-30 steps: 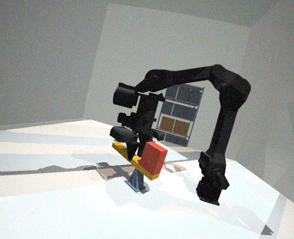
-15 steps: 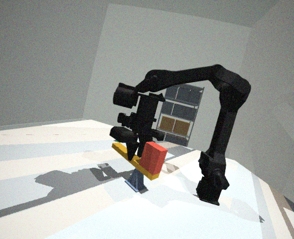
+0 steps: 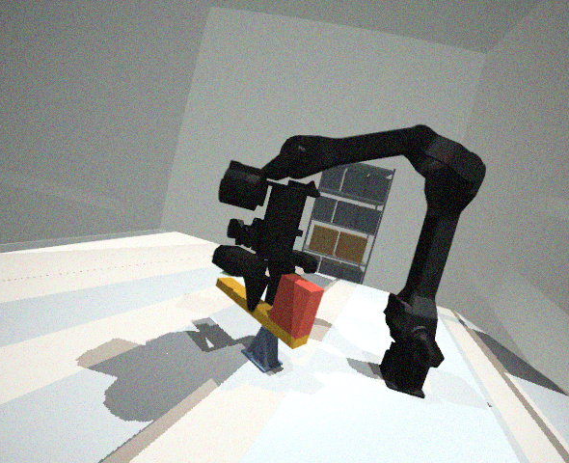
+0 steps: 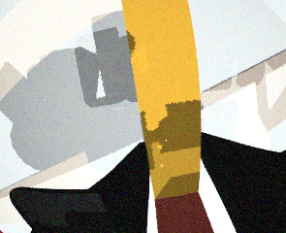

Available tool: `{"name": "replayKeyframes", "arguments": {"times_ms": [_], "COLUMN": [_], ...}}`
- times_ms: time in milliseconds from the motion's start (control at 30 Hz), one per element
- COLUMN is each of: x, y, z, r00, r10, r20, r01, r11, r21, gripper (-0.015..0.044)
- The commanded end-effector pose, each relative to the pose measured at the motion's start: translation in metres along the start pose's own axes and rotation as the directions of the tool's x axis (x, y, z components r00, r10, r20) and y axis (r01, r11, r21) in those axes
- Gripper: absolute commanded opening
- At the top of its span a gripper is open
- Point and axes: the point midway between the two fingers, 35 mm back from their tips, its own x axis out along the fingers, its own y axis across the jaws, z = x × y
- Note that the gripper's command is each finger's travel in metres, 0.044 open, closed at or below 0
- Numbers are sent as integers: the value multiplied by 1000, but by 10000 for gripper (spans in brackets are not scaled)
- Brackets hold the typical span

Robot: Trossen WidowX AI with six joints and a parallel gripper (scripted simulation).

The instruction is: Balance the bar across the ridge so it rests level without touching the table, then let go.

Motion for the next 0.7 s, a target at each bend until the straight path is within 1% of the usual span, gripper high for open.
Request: {"name": "replayKeyframes", "arguments": {"times_ms": [0,667], "x": [3,4], "y": [0,0], "z": [0,0], "r00": [1000,1000], "r10": [0,0], "r20": [-2,-2], "r01": [0,0], "r11": [1000,1000], "r21": [2,2], "gripper": [0,0]}}
